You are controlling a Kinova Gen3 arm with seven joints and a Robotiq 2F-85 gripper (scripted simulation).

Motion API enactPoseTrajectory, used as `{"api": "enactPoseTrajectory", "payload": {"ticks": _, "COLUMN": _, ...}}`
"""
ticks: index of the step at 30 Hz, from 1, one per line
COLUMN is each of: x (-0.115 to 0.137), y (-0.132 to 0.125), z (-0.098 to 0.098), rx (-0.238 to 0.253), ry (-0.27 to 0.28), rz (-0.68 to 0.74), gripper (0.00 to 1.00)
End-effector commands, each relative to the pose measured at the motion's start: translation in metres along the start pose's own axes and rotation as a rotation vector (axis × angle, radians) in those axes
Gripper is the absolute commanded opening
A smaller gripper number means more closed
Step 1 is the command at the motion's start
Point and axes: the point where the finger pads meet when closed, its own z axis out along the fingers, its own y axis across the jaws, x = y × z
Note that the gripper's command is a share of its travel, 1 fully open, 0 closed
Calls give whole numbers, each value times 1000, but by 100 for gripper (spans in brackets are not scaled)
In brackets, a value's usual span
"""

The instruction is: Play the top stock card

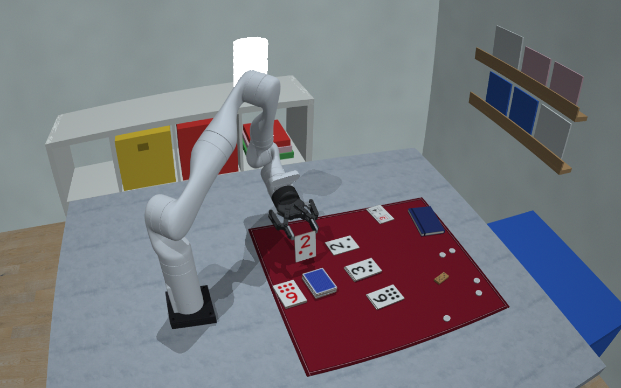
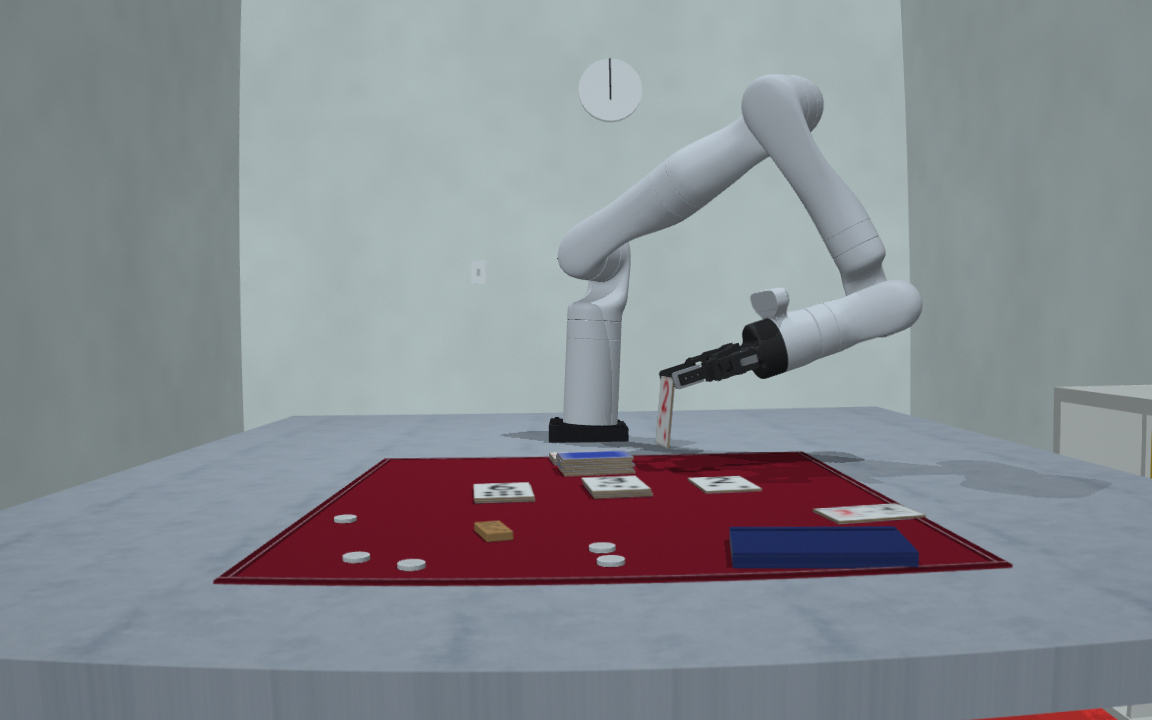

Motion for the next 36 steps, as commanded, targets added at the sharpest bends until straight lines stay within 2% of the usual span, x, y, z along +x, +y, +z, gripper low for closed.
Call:
{"api": "enactPoseTrajectory", "payload": {"ticks": 1, "x": -3, "y": 1, "z": 0, "rx": 2, "ry": 17, "rz": -5, "gripper": 71}}
{"api": "enactPoseTrajectory", "payload": {"ticks": 13, "x": -4, "y": 1, "z": 0, "rx": 2, "ry": 64, "rz": -5, "gripper": 71}}
{"api": "enactPoseTrajectory", "payload": {"ticks": 36, "x": -4, "y": 1, "z": 0, "rx": 2, "ry": 71, "rz": -5, "gripper": 71}}
